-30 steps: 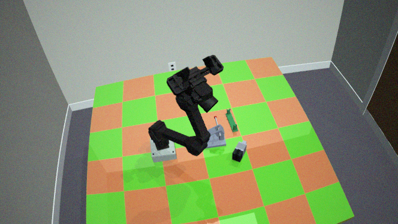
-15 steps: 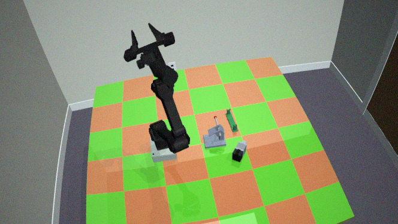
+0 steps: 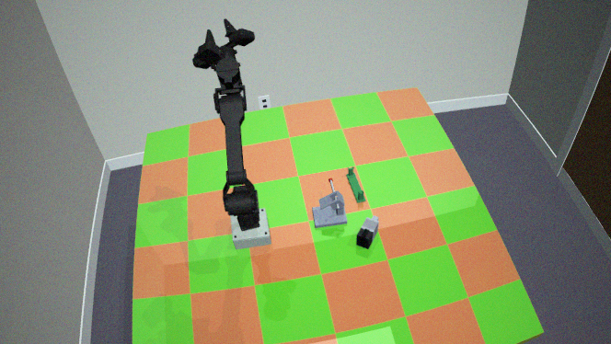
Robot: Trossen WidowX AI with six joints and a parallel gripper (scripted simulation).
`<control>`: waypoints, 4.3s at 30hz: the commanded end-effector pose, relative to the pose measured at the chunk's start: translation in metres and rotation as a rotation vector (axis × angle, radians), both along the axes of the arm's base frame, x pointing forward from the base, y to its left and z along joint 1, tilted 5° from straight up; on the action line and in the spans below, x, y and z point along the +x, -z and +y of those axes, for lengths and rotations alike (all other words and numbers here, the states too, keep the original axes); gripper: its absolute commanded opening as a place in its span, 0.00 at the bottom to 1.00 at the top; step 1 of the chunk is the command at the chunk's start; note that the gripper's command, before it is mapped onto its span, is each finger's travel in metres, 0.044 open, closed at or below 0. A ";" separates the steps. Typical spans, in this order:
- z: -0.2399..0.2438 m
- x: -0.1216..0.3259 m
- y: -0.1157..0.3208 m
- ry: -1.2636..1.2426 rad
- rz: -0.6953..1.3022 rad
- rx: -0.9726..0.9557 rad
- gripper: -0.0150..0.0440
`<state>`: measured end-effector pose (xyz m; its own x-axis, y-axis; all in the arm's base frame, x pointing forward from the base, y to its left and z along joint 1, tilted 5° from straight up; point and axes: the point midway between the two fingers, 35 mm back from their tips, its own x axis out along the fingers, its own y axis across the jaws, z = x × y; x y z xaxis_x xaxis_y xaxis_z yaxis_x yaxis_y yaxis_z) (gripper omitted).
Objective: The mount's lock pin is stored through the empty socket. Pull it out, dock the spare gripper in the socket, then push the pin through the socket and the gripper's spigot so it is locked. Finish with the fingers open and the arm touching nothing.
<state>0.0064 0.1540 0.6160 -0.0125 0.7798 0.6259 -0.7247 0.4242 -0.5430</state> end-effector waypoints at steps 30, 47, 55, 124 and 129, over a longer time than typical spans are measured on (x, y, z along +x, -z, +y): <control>0.011 0.292 0.312 0.816 0.463 -1.428 0.76; -0.134 0.286 0.429 0.624 1.019 -1.960 0.76; -0.129 0.292 0.467 0.623 1.018 -1.959 0.76; -0.123 0.304 0.558 0.619 1.019 -1.950 0.25; -0.121 0.305 0.554 0.588 1.023 -1.883 0.25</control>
<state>0.3112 0.0304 0.0595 0.1132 0.0605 -0.9917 -0.9677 0.2332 -0.0963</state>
